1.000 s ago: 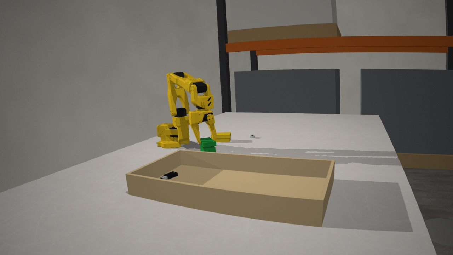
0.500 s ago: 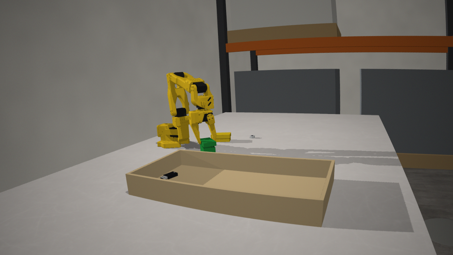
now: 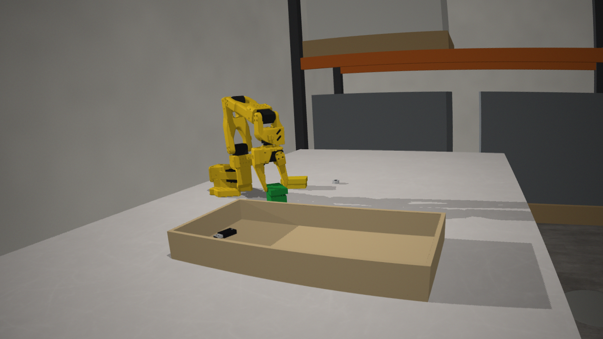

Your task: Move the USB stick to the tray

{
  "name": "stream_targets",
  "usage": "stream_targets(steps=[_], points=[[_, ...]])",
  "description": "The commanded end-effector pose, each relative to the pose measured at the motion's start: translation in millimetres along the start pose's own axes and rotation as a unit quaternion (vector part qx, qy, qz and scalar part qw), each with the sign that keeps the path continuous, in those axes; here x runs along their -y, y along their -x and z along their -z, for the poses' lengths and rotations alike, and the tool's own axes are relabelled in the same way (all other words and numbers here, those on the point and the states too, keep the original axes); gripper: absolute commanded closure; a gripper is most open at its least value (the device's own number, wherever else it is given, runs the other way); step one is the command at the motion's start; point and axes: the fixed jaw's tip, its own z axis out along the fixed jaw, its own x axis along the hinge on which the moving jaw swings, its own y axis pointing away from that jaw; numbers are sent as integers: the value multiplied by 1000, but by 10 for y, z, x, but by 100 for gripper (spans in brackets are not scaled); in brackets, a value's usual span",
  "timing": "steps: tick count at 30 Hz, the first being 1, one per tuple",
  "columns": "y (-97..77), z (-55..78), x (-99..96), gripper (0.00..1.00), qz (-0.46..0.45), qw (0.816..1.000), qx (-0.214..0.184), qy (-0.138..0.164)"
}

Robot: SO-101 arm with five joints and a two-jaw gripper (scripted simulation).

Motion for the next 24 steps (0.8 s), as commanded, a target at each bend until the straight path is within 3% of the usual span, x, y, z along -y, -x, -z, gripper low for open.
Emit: stream_targets(steps=[1,24], points=[[-23,12,0,79,-19,1000,-8,-4],[-18,12,6,79,-47,999,-8,-4]])
